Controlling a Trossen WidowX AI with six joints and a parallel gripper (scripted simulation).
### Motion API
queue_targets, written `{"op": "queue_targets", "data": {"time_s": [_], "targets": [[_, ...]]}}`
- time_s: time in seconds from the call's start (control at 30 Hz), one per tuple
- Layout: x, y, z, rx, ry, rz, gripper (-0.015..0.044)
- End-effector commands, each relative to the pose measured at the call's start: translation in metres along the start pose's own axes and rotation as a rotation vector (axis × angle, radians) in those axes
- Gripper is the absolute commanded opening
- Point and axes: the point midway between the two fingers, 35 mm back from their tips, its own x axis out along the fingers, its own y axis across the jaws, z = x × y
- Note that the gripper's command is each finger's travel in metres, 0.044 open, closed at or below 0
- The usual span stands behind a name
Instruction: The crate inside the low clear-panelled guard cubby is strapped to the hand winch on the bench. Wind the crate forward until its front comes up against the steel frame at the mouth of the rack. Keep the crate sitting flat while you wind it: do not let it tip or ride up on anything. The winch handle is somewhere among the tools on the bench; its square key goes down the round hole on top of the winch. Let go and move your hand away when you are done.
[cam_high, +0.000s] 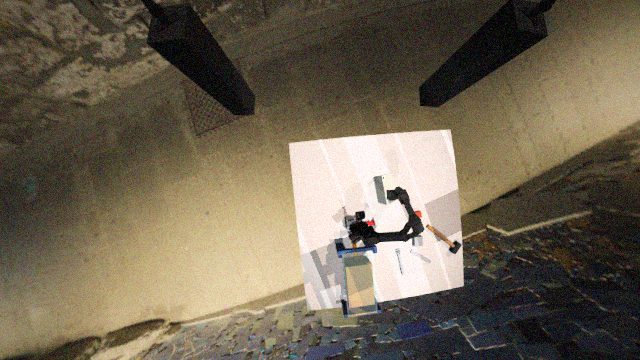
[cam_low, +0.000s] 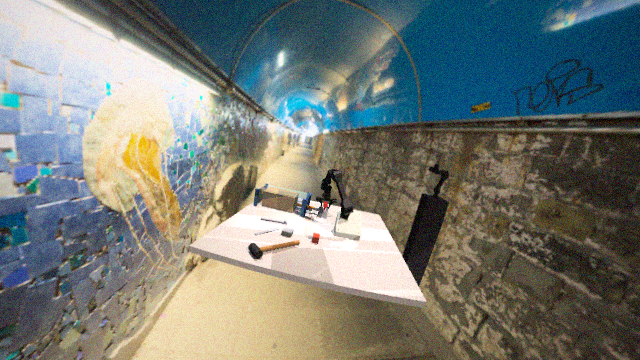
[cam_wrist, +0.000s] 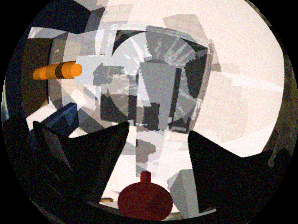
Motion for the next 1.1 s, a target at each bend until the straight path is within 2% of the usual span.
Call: {"op": "queue_targets", "data": {"time_s": [0.0,0.1,0.27,0.53,0.77,1.07], "targets": [[0.002,0.008,-0.001,-0.017,-0.003,0.018,0.0368],[0.002,0.008,-0.001,-0.017,-0.003,0.018,0.0440],[-0.015,0.009,0.001,-0.015,-0.011,0.024,0.0440],[-0.127,-0.007,-0.006,0.002,-0.060,0.058,0.0440],[-0.133,-0.007,-0.004,0.008,-0.075,0.073,0.0440],[-0.133,-0.007,-0.004,0.008,-0.075,0.073,0.0204]]}}
